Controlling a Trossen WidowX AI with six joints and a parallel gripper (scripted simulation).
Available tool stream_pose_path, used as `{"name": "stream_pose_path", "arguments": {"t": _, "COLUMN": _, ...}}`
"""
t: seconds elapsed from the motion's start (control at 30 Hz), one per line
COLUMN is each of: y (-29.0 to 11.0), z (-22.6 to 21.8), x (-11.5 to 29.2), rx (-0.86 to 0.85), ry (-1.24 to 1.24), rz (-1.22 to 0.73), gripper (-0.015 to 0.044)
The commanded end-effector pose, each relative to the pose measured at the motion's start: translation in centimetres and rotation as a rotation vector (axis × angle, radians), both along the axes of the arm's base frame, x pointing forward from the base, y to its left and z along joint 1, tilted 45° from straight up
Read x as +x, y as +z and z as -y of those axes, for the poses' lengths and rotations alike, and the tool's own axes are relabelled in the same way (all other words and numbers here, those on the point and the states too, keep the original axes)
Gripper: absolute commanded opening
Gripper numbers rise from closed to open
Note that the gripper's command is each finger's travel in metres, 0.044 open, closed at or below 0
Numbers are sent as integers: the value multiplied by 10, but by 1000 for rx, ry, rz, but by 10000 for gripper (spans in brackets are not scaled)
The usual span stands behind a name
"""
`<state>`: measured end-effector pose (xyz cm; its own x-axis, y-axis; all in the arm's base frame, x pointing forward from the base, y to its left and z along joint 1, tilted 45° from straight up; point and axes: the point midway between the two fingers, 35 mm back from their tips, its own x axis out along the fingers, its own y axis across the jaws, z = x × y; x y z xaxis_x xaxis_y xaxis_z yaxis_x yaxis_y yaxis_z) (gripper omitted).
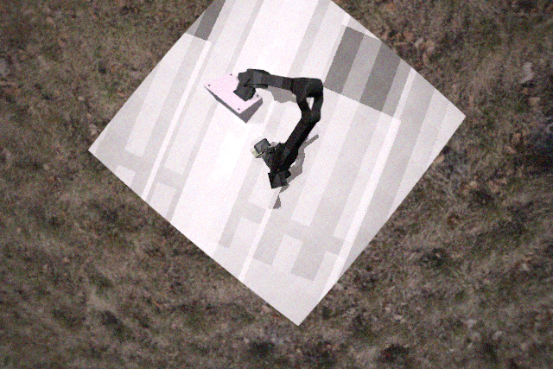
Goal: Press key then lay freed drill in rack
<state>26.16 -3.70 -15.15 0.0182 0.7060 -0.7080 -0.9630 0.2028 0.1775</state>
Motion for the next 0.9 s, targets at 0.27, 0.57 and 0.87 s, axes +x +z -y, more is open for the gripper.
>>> {"name": "stream_pose_path", "arguments": {"t": 0.27, "y": -11, "z": 17, "x": -3, "rx": -5, "ry": -1, "rz": 5, "gripper": 0}}
{"name": "stream_pose_path", "arguments": {"t": 0.57, "y": -19, "z": 28, "x": -6, "rx": -6, "ry": -1, "rz": 6, "gripper": 0}}
{"name": "stream_pose_path", "arguments": {"t": 0.87, "y": -25, "z": 36, "x": -9, "rx": -7, "ry": -1, "rz": 6, "gripper": 0}}
